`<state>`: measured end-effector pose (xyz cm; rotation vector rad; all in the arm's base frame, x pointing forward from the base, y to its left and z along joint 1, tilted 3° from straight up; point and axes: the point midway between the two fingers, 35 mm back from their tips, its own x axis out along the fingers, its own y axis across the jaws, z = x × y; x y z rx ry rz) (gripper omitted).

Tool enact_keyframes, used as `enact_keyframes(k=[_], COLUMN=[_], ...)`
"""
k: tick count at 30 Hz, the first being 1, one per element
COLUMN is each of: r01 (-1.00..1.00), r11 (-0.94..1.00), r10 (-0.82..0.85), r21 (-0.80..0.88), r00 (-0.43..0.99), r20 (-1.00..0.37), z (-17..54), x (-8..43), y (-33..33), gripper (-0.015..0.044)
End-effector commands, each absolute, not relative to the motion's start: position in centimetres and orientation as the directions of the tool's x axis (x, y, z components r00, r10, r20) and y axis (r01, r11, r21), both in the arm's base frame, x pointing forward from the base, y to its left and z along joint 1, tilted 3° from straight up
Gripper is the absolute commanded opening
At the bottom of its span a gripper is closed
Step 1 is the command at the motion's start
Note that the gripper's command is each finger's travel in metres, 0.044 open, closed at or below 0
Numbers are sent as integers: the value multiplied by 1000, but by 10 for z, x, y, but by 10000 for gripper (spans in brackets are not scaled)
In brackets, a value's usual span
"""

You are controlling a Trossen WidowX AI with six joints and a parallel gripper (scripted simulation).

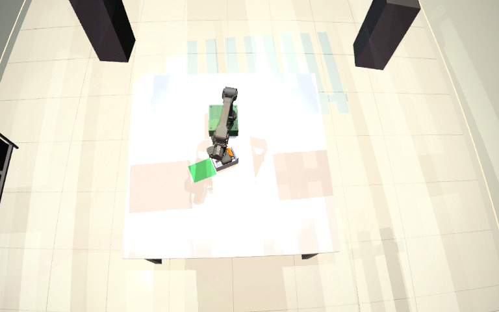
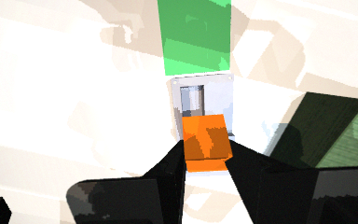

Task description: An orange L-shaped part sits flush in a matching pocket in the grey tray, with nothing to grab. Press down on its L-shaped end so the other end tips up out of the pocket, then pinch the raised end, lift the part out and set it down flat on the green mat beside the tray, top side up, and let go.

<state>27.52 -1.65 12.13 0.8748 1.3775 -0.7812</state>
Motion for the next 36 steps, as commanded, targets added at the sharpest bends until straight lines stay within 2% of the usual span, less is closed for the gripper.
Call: enact_keyframes(k=[1, 36], r01=[875, 874], r11=[481, 481], r10=[37, 24], r21=[63, 61], r00=[52, 56], r20=[-998, -998], z=[120, 120], x=[283, 337], y=[-33, -160], gripper=[0, 0])
